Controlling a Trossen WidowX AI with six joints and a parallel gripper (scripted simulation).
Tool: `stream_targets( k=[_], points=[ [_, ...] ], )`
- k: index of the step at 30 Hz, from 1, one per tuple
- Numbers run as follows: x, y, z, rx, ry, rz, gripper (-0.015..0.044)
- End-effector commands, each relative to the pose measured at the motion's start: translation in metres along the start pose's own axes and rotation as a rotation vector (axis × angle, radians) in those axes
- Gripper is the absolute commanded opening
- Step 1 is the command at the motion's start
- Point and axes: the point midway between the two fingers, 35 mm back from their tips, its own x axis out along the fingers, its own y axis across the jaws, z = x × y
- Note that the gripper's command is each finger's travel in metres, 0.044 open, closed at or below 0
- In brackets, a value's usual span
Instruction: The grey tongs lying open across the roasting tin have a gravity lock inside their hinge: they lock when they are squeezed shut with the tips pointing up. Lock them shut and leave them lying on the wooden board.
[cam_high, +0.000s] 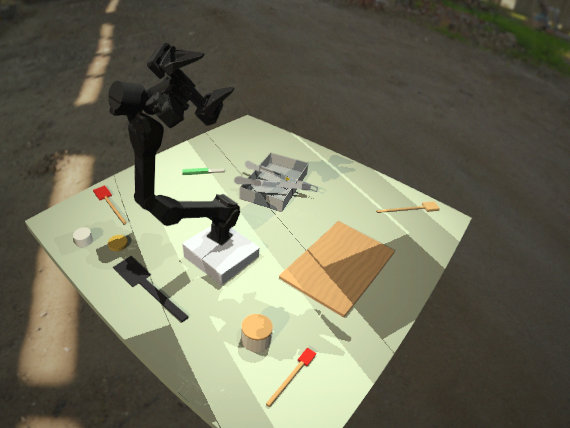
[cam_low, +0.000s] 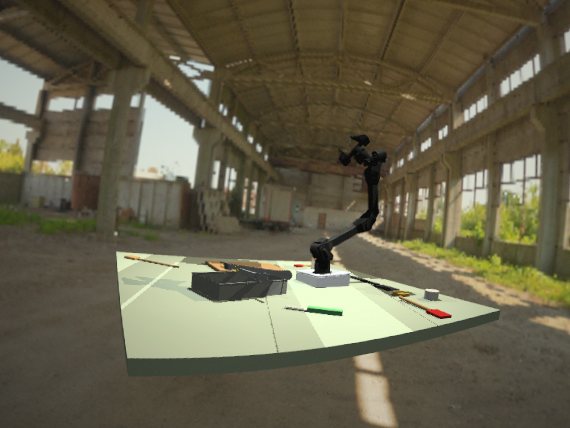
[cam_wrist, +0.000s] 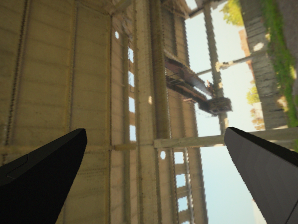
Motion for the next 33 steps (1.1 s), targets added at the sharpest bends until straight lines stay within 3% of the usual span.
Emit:
stream_targets(
  k=[1,18,33],
  points=[
    [0.009,-0.011,-0.029,-0.058,0.063,-0.013,0.0440],
    [0.040,-0.113,-0.200,-0.353,0.419,-0.191,0.0440],
    [0.017,-0.255,-0.323,-0.659,0.764,-0.421,0.0440]
  ],
)
